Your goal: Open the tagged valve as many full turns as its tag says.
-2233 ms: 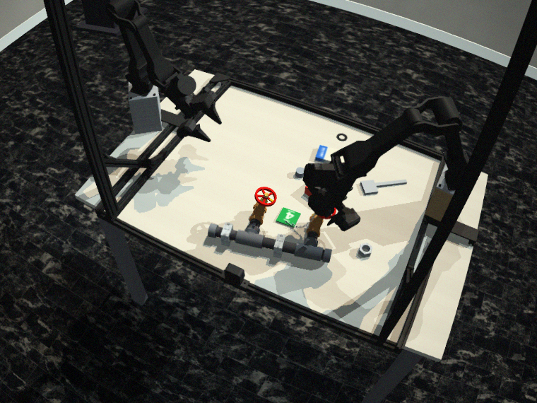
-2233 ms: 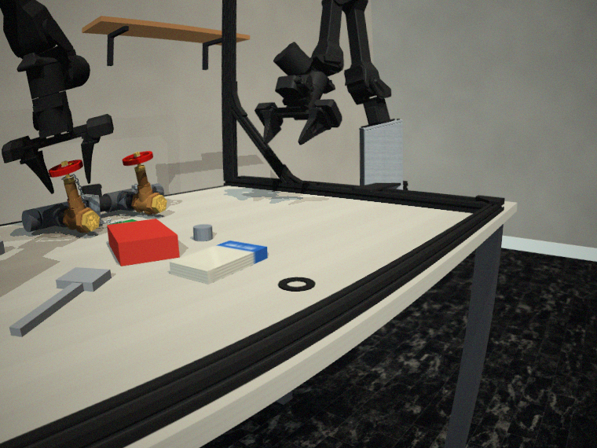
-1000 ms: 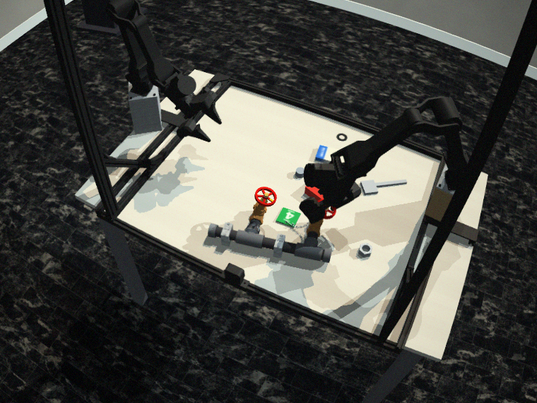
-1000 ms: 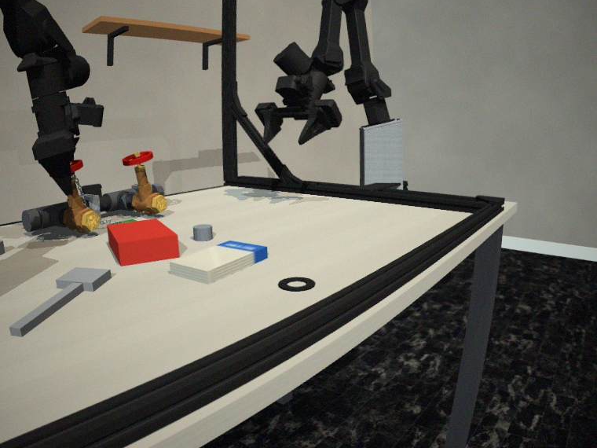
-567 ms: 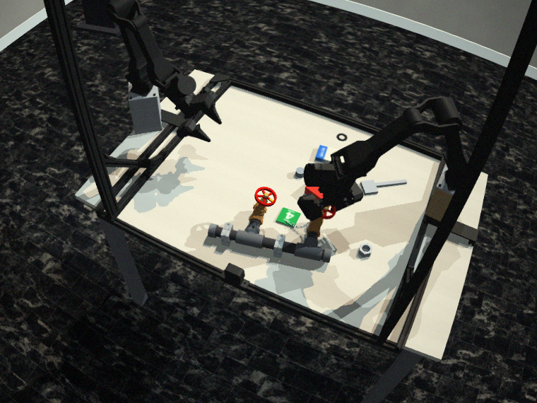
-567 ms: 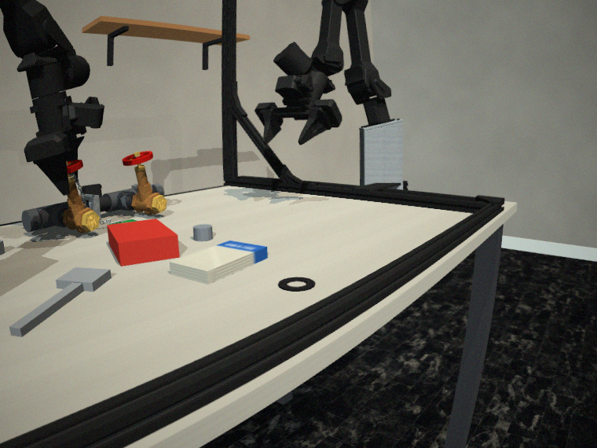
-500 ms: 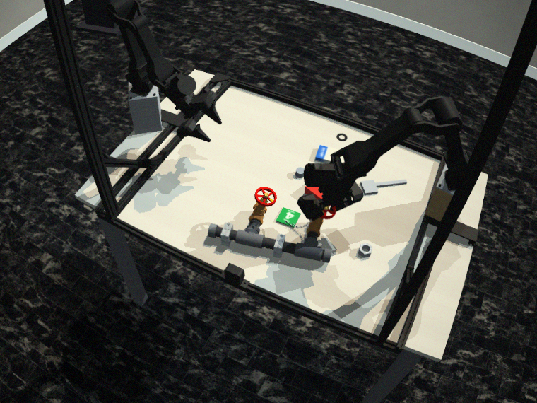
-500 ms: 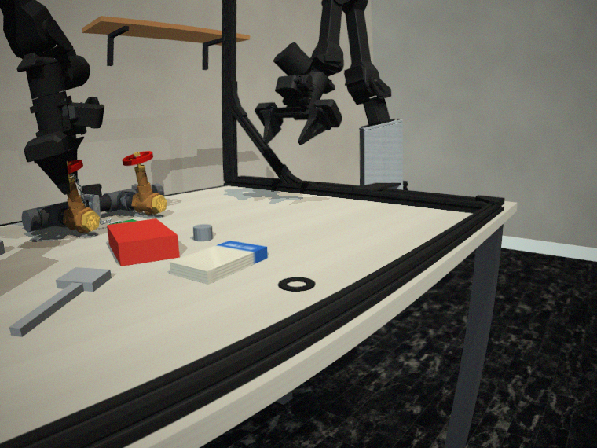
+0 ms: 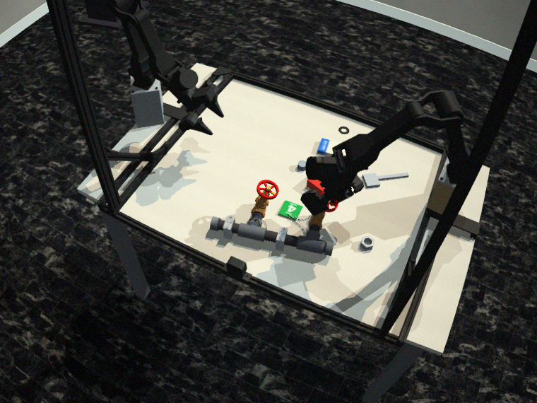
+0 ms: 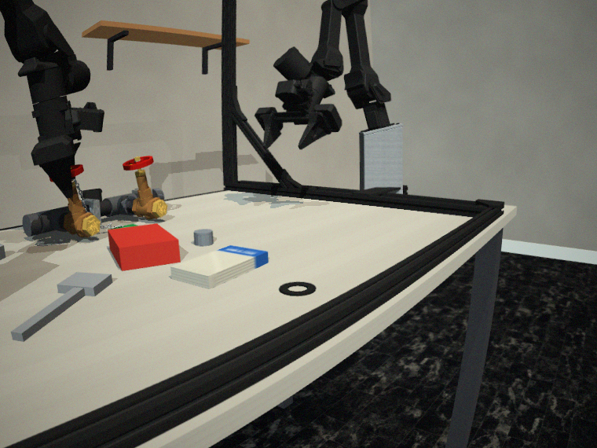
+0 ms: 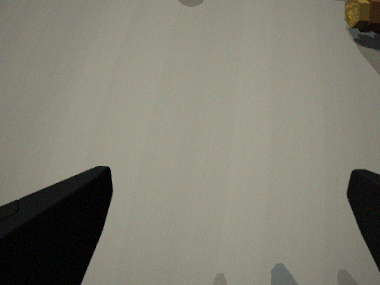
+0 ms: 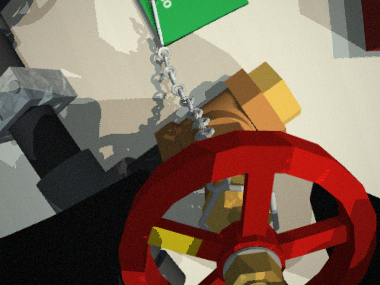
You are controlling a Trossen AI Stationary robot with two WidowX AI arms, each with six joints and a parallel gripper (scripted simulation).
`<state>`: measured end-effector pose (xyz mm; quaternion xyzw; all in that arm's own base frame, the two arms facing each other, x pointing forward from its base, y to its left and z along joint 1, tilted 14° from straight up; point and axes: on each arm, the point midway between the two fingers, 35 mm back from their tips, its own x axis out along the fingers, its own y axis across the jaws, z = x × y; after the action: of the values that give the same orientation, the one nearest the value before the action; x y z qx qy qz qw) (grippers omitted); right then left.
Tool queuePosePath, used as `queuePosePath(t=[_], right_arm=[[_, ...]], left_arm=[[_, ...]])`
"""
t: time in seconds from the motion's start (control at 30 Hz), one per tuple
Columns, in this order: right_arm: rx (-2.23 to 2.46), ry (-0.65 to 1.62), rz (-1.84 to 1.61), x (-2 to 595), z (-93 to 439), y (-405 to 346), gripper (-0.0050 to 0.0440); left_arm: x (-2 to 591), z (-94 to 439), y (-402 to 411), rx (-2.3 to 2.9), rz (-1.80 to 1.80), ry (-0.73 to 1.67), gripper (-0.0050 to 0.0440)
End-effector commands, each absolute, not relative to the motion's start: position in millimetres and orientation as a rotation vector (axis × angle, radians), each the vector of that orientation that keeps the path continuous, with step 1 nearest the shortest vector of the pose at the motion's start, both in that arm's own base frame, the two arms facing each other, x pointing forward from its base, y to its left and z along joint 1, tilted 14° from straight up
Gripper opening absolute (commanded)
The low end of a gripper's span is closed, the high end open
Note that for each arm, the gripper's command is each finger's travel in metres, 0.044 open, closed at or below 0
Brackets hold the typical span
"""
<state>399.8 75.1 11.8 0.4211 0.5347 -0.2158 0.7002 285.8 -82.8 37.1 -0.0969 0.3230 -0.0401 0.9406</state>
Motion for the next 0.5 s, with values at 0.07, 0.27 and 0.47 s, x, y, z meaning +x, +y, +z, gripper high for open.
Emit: queuePosePath(t=[0.07, 0.27, 0.47], right_arm=[[0.66, 1.225, -0.277, 399.8, 11.8, 75.1, 0.0], [0.391, 1.235, -0.083, 399.8, 11.8, 75.1, 0.0], [0.159, 1.227, 0.082, 399.8, 11.8, 75.1, 0.0]], left_arm=[[285.8, 37.2, -82.8, -0.198, -0.082, 0.659, 0.04], [285.8, 37.2, -82.8, -0.198, -0.082, 0.659, 0.04], [285.8, 37.2, -82.8, -0.198, -0.082, 0.659, 0.04]])
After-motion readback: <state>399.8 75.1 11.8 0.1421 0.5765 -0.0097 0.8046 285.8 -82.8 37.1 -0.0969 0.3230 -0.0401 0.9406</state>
